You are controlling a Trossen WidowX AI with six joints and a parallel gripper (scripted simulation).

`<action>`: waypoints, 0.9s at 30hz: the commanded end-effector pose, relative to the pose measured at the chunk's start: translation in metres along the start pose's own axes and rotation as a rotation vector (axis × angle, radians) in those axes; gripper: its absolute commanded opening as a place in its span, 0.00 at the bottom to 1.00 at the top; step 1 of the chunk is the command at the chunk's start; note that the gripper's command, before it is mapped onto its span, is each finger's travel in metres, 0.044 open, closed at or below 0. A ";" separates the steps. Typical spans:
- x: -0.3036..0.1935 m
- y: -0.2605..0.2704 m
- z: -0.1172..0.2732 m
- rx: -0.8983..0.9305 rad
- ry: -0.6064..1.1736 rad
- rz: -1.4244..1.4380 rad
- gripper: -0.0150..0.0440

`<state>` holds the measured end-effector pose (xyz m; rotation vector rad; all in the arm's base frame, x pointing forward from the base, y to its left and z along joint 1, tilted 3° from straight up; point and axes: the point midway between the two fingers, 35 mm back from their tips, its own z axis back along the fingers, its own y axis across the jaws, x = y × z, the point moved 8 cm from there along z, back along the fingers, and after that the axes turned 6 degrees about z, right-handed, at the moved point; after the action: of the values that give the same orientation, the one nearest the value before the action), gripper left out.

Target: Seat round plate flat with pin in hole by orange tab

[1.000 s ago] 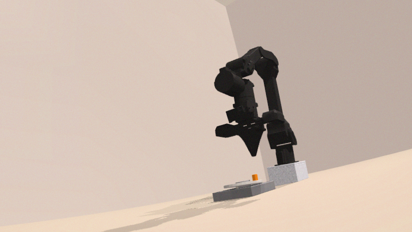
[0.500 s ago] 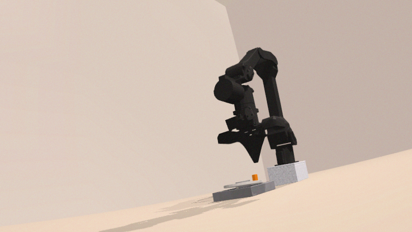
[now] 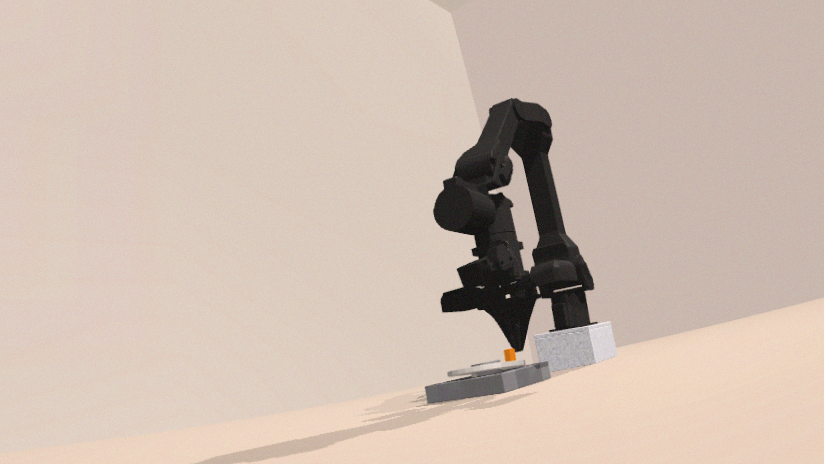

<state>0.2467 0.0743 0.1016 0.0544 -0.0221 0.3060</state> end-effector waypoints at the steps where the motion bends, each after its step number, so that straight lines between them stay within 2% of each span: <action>1: 0.006 0.001 -0.002 0.005 0.002 -0.006 0.25; 27: 0.037 -0.013 -0.002 0.004 0.000 -0.006 0.25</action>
<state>0.2792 0.0756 0.1006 0.0589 -0.0225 0.2984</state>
